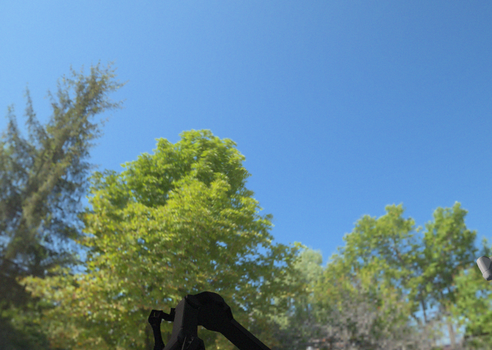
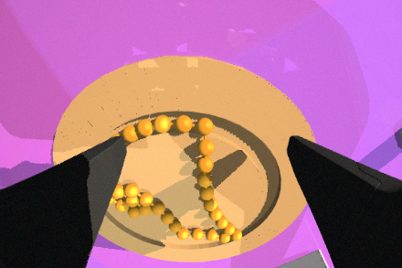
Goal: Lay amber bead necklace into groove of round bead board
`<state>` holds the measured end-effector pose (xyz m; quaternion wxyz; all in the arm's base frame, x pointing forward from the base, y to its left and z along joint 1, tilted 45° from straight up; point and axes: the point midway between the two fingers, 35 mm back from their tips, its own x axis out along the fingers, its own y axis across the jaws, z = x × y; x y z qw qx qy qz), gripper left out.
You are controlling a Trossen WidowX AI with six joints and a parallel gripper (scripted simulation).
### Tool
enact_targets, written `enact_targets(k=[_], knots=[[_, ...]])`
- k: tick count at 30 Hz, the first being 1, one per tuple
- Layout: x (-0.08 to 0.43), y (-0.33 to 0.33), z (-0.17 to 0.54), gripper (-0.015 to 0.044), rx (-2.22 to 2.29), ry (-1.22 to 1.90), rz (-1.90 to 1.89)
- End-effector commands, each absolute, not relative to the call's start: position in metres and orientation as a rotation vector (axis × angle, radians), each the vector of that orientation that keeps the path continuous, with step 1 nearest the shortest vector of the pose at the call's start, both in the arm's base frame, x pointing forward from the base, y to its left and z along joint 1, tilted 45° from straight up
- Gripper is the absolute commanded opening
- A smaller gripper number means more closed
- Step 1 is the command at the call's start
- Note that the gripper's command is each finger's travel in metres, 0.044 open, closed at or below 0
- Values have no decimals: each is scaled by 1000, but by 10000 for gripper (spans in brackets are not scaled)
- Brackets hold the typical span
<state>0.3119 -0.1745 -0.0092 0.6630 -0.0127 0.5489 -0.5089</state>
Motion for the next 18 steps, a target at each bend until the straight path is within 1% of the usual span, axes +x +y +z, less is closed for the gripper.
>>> enact_targets(k=[1,4,8,18], knots=[[311,-159,1,309,-39,1242,-1143],[309,-150,6,230,-44,1245,-1139],[308,-158,-2,125,-44,1245,-1139],[310,-161,-5,120,-39,1236,-1134]])
